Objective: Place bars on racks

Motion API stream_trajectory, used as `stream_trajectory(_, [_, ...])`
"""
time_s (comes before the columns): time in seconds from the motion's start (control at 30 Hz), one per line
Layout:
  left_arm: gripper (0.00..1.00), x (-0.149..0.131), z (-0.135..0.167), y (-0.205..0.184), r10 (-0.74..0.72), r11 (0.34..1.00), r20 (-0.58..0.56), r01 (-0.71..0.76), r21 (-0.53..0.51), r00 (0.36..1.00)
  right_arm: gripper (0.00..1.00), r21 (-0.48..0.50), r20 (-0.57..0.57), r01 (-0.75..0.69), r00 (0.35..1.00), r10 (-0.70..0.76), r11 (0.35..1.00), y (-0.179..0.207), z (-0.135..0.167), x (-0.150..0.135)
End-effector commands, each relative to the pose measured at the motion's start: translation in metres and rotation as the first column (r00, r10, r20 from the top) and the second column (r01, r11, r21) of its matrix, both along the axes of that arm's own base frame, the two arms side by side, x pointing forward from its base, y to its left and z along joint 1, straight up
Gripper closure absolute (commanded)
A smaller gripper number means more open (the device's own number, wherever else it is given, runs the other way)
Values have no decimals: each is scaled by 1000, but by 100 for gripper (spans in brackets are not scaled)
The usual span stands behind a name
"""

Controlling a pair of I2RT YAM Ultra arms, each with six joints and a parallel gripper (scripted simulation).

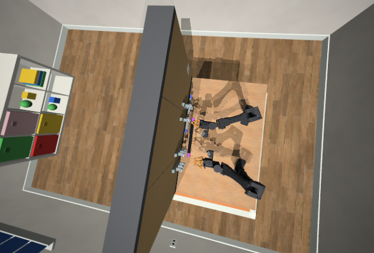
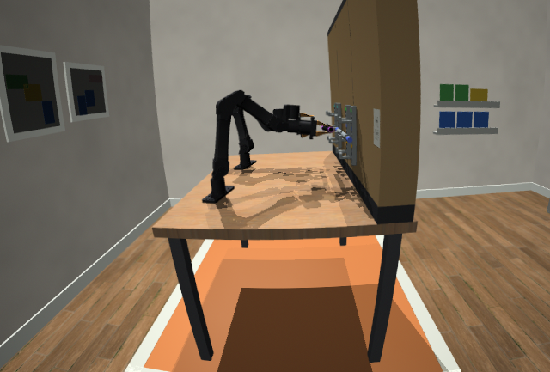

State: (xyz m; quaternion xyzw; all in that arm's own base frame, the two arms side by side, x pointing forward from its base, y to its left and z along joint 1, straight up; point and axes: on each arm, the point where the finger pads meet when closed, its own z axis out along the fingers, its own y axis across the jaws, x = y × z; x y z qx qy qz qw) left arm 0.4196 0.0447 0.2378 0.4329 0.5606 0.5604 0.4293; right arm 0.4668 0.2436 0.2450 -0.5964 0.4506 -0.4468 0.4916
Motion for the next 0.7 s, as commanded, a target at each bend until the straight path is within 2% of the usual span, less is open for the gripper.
stream_trajectory(0.0, [0,0,-3,-4,4,1000,4,-4,-3,1000,100,110,98,-8,995,-3,994,8,43,5])
stream_trajectory(0.67, [0,1,-7,-18,4,1000,4,-4,-3,1000,100,110,98,-8,995,-3,994,8,38,5])
